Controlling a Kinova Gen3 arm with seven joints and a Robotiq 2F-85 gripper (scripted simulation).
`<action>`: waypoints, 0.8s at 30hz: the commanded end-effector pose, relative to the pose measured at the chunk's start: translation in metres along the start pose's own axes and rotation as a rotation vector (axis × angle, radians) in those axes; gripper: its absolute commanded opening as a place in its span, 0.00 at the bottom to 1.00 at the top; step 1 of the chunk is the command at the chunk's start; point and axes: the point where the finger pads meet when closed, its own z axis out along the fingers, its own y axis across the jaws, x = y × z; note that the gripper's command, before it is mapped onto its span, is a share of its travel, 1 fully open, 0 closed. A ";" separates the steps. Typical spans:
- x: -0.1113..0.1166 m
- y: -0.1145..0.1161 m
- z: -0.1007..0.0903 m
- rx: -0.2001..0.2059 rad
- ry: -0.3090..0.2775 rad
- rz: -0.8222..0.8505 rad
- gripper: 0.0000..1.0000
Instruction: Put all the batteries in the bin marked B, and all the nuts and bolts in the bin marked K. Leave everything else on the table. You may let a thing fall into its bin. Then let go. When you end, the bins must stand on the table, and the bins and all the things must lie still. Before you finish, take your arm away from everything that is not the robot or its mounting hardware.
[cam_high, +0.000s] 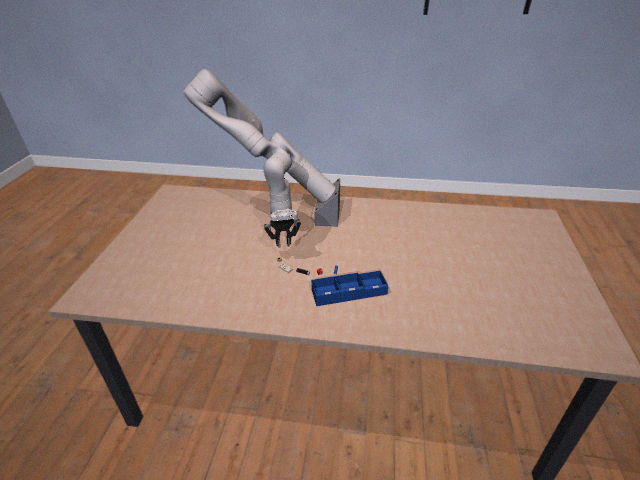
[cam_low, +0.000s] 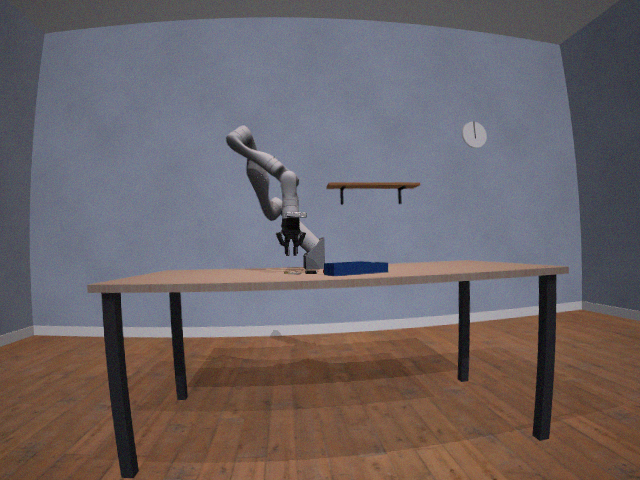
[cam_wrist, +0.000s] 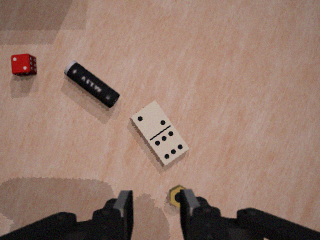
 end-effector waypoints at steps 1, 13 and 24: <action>-0.016 0.022 0.005 0.007 -0.003 0.026 0.31; -0.016 0.024 0.005 0.007 -0.003 0.026 0.31; -0.015 0.021 0.005 0.007 -0.003 0.026 0.31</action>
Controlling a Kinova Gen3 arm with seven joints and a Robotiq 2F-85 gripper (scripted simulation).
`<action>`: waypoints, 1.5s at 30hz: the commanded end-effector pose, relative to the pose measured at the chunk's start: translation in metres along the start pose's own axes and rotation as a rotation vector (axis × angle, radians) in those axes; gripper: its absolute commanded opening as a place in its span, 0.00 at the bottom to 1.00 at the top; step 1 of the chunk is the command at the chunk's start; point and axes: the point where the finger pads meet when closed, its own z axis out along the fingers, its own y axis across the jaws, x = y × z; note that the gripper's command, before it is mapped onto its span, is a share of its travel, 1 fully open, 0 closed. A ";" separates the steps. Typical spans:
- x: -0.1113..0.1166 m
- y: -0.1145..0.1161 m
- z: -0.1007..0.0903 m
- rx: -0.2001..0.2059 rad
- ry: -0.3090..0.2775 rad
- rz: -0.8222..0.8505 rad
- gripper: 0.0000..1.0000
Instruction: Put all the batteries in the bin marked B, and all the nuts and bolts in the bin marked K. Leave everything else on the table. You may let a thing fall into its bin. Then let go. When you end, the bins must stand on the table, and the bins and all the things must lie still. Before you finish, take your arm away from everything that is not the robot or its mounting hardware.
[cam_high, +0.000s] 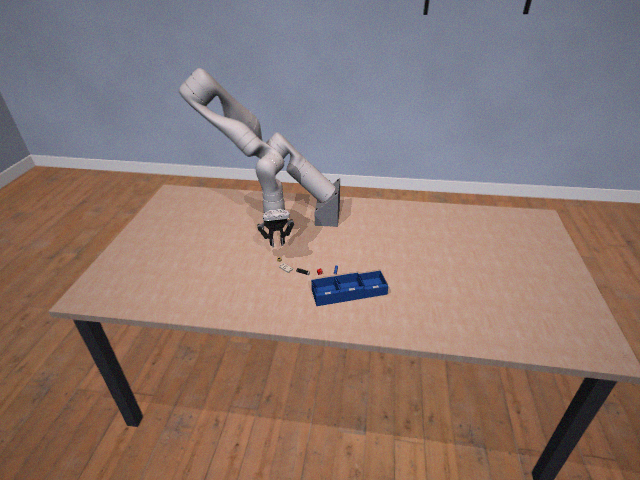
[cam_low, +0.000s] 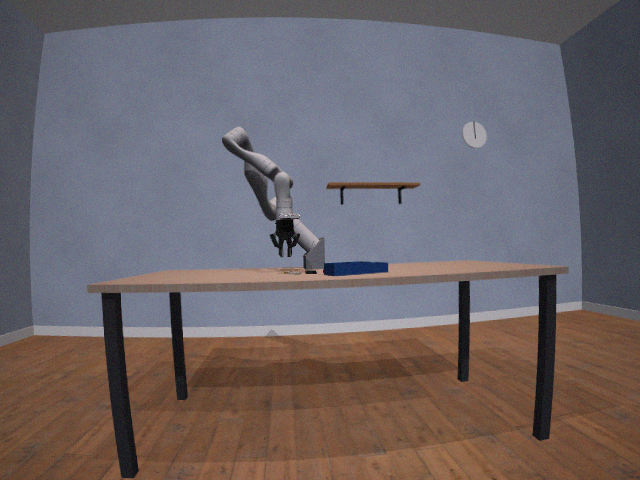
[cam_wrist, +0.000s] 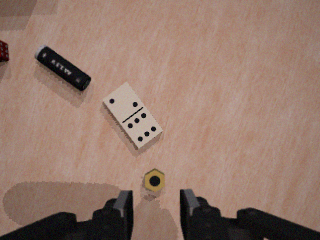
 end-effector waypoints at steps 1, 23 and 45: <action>0.001 -0.001 0.000 0.000 0.001 -0.001 0.31; 0.001 -0.001 0.000 0.000 0.001 -0.001 0.31; -0.003 -0.002 0.056 0.000 0.001 -0.001 0.31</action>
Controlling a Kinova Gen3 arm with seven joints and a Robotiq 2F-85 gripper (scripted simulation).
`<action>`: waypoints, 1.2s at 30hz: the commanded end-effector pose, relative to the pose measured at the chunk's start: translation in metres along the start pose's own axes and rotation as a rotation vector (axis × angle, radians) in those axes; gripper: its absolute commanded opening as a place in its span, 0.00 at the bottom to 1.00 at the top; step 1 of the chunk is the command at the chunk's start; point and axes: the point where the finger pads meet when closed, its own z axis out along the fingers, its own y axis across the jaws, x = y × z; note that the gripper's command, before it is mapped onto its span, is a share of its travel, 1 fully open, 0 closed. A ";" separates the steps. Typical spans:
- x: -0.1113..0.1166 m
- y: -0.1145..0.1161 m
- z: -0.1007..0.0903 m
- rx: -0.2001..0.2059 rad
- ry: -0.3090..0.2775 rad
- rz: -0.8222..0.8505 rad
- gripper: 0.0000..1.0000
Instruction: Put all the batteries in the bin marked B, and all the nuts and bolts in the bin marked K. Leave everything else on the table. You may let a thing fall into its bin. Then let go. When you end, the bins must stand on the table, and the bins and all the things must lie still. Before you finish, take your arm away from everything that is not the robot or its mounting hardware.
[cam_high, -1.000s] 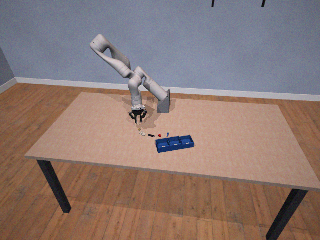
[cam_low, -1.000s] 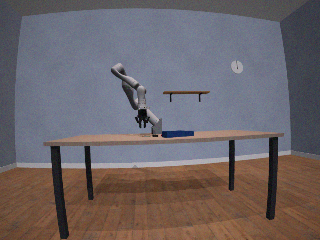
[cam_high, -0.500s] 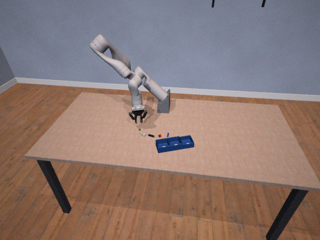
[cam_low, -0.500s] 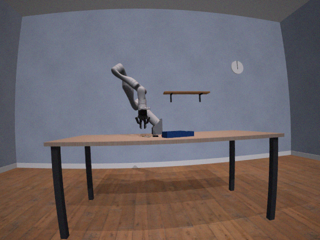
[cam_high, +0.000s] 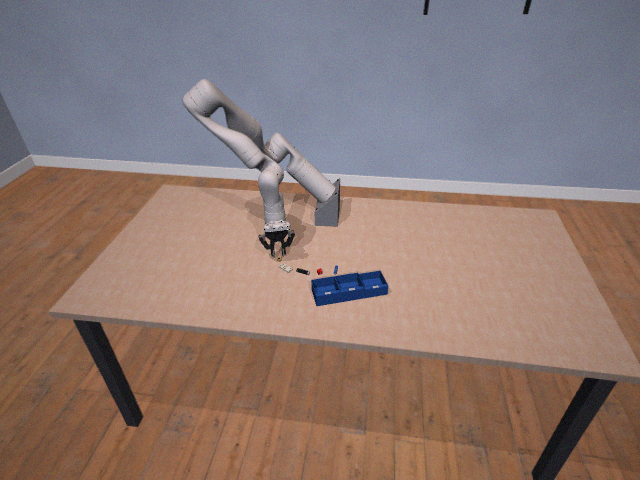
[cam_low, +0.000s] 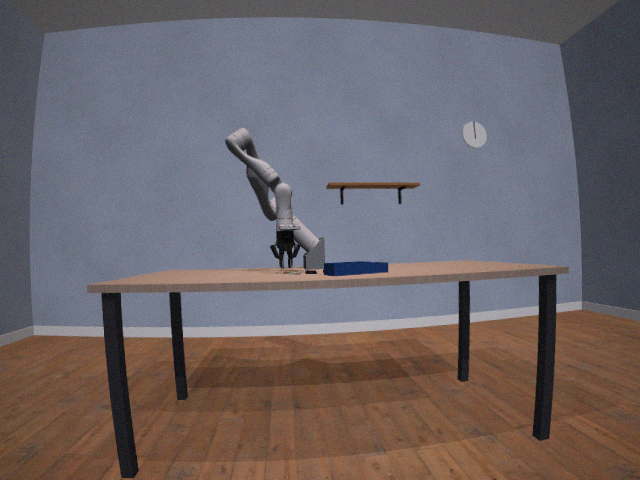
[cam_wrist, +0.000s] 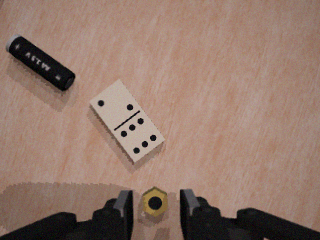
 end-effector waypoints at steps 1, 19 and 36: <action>-0.007 -0.002 0.008 -0.001 -0.020 -0.006 0.31; -0.003 -0.001 0.011 -0.001 -0.020 -0.006 0.31; -0.003 -0.001 0.020 -0.001 -0.020 -0.006 0.31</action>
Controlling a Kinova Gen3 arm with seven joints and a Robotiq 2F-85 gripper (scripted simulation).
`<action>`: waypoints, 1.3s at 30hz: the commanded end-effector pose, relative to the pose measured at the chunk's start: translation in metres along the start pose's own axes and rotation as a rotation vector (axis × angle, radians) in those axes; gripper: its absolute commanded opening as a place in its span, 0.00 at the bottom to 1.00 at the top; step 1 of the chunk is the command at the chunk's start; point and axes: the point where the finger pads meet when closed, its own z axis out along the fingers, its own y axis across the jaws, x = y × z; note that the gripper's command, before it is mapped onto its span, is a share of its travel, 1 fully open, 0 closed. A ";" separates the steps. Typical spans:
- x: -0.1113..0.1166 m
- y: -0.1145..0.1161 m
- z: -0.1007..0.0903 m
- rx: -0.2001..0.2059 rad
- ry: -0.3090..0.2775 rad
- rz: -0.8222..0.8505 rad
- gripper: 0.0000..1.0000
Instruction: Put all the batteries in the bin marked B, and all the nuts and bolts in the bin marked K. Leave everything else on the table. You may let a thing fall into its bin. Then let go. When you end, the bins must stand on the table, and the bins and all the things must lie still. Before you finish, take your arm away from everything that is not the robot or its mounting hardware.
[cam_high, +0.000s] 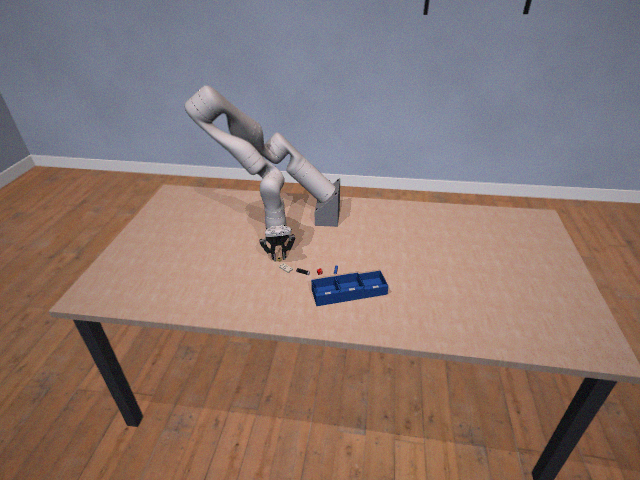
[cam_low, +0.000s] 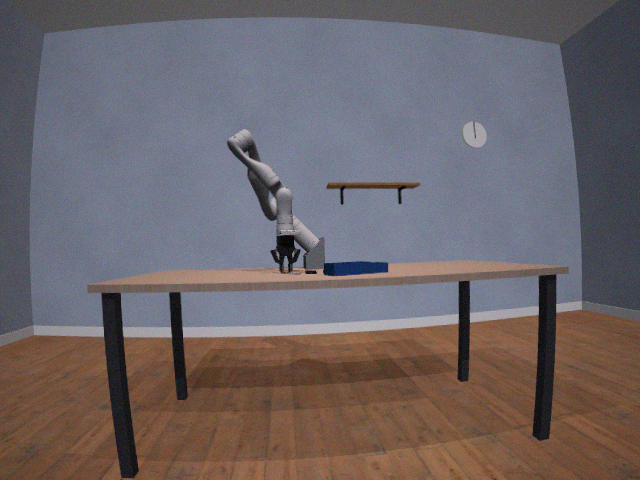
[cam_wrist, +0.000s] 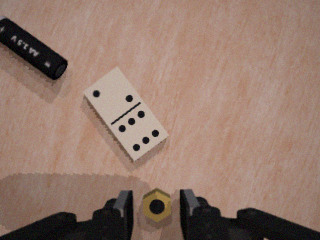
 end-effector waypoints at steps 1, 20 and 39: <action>0.001 0.000 0.000 0.000 0.001 0.000 0.31; 0.001 0.000 0.000 0.000 0.001 0.000 0.11; 0.001 0.000 -0.017 0.000 0.001 0.000 0.11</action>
